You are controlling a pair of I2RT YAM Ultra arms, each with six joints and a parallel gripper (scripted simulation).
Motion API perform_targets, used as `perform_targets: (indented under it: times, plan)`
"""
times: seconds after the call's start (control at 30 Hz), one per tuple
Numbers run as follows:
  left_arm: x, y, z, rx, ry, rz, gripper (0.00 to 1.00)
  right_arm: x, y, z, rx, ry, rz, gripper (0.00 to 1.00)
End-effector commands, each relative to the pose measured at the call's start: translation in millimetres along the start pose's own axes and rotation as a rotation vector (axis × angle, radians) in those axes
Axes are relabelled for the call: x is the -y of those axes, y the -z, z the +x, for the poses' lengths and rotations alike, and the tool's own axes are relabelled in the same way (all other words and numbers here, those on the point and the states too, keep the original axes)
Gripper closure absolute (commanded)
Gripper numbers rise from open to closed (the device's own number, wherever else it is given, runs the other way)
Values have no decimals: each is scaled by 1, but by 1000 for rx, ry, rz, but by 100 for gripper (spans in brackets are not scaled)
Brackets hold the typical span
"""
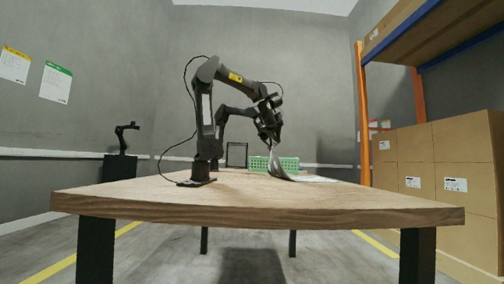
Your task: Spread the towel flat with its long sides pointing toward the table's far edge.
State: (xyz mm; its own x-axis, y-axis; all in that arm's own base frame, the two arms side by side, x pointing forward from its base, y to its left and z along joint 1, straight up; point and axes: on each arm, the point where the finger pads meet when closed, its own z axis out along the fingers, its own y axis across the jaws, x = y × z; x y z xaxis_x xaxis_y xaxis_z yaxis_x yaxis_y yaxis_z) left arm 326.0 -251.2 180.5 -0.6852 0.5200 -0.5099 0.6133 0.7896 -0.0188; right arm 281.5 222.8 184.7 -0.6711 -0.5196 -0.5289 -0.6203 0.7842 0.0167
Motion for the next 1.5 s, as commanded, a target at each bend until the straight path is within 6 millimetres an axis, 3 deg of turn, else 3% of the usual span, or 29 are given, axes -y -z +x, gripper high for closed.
perform_targets:
  times: [0.0,0.03,0.07,0.13,0.17,0.23,0.27,0.33,0.37,0.5,0.53,0.6,0.63,0.7,0.73,0.8,0.83,0.9,0.93,1.07,1.1,1.17,1.2,1.47]
  plan:
    - [0,10,-1,99,-4,-24,100,-3,7,6,76,23,15,100]
    - [-1,10,-1,99,-2,-26,100,-3,7,6,76,23,15,100]
    - [7,3,19,98,-18,-15,100,-11,0,26,75,43,2,100]
    - [7,3,19,98,-18,-15,100,-11,0,26,75,43,2,100]
    - [13,-4,39,98,-33,-5,100,-18,-6,45,75,64,-12,100]
    - [13,-4,39,98,-33,-5,100,-18,-6,45,75,64,-12,100]
    - [19,-10,58,98,-48,6,100,-25,-12,64,74,87,-27,100]
    - [19,-10,58,98,-48,6,100,-25,-12,64,74,87,-27,100]
    - [25,-16,77,97,-64,16,100,-32,-19,82,74,110,-43,100]
    - [25,-16,77,97,-64,16,100,-32,-19,82,74,110,-43,100]
    - [30,-22,95,97,-81,27,100,-39,-24,99,73,134,-59,100]
    - [30,-22,95,97,-82,27,100,-39,-24,99,73,134,-59,100]
    - [36,-28,112,96,-98,38,100,-46,-30,116,73,159,-75,100]
    - [36,-28,112,96,-98,38,100,-46,-30,116,73,158,-75,100]
    - [41,-33,128,96,-115,50,100,-52,-35,132,73,182,-92,100]
    - [41,-33,128,96,-115,50,100,-52,-35,132,73,182,-92,100]
    - [46,-38,143,95,-131,61,100,-57,-40,146,72,207,-109,100]
    - [46,-38,143,95,-132,61,100,-57,-40,146,72,207,-109,100]
    - [50,-43,157,95,-148,72,100,-63,-45,160,72,231,-125,100]
    - [50,-43,157,95,-148,72,100,-63,-45,160,72,231,-125,100]
    - [54,-47,169,94,-164,82,100,-68,-49,172,71,255,-141,100]
    - [54,-47,169,94,-165,82,100,-66,-49,179,45,256,-138,100]
    - [58,-51,181,94,-179,92,100,-72,-52,183,71,277,-155,100]
    - [63,-57,199,93,-205,109,100,-77,-59,207,45,316,-177,100]
